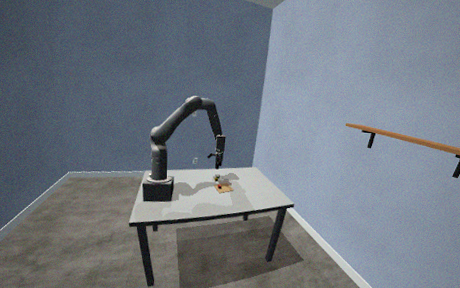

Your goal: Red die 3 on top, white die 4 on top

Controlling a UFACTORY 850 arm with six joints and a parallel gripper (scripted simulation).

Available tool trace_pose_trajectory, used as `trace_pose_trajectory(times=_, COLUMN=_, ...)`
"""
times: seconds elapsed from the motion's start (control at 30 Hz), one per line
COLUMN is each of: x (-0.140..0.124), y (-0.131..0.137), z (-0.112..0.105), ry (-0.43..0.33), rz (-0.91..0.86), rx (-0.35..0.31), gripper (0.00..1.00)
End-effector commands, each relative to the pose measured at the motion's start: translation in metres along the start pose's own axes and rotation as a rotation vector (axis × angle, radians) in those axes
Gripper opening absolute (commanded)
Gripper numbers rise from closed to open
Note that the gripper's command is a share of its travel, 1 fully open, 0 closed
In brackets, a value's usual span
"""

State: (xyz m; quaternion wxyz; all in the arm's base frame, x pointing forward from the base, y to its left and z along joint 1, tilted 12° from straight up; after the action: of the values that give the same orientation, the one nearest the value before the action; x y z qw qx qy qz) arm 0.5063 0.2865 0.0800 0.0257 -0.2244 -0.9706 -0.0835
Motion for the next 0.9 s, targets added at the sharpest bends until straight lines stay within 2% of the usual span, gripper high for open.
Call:
trace_pose_trajectory(times=0.0, x=-0.001, y=0.000, z=0.002, ry=0.009, rz=-0.150, rx=-0.029, gripper=1.00)
trace_pose_trajectory(times=0.2, x=-0.002, y=0.000, z=0.006, ry=0.007, rz=-0.361, rx=-0.030, gripper=1.00)
trace_pose_trajectory(times=0.3, x=-0.003, y=0.000, z=0.007, ry=0.006, rz=-0.390, rx=-0.030, gripper=1.00)
trace_pose_trajectory(times=0.33, x=-0.003, y=-0.001, z=0.009, ry=0.005, rz=-0.466, rx=-0.030, gripper=1.00)
trace_pose_trajectory(times=0.73, x=-0.005, y=-0.001, z=0.016, ry=0.001, rz=-0.840, rx=-0.030, gripper=1.00)
trace_pose_trajectory(times=0.87, x=-0.005, y=-0.002, z=0.017, ry=0.000, rz=-0.887, rx=-0.030, gripper=1.00)
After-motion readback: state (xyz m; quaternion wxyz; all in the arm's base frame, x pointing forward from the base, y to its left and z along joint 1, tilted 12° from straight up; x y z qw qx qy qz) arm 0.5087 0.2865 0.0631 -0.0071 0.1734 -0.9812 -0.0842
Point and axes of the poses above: the point where the finger pads meet when closed, its own z axis out along the fingers, its own y axis across the jaws, x = y × z, the point moved 2 cm from there along -z, back along the fingers, and after that the axes turned 3 degrees about z, right-handed, at the moved point
